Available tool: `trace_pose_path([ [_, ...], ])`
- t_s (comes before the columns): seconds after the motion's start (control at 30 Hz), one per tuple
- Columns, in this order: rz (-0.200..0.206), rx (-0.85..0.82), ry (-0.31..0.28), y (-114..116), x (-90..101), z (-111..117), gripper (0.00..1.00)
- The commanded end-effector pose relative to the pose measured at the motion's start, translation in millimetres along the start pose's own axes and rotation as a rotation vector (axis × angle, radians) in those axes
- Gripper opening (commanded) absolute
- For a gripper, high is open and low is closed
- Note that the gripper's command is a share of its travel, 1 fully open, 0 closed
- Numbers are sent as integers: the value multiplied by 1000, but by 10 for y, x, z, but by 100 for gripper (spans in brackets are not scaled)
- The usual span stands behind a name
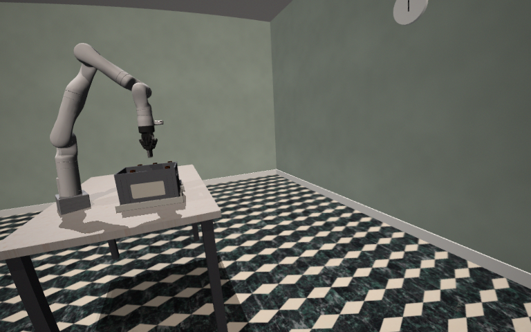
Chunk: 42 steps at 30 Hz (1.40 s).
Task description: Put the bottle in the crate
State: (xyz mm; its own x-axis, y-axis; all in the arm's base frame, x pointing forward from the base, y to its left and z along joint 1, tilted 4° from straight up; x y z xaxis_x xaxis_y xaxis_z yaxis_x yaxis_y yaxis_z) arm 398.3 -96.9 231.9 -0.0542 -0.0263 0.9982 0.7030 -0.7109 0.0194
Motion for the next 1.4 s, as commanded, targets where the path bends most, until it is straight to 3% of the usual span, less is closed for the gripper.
trace_pose_path([
  [0.0, -1, 39, 3, -207, 6, 361, 0],
  [0.2, -1, 42, 3, -713, 9, 966, 0],
  [0.37, -2, 44, 5, -1107, 17, 1311, 0],
  [0.77, -3, 45, 6, -1372, 23, 1500, 0],
  [0.8, -3, 45, 6, -1372, 23, 1500, 64],
  [1.37, -3, 45, 6, -1372, 23, 1500, 64],
])
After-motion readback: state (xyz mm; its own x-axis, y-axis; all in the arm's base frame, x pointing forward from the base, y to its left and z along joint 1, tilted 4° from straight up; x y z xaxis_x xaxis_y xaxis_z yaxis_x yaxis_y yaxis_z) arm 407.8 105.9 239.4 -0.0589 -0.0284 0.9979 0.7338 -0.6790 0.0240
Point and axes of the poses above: the point where the finger pads meet when closed, its own x axis back along the fingers, its own y axis across the jaws, z = x × y, the point moved 4 cm from there along x, back along the fingers, and after that the axes turned 9 degrees about x, right-handed, at the moved point
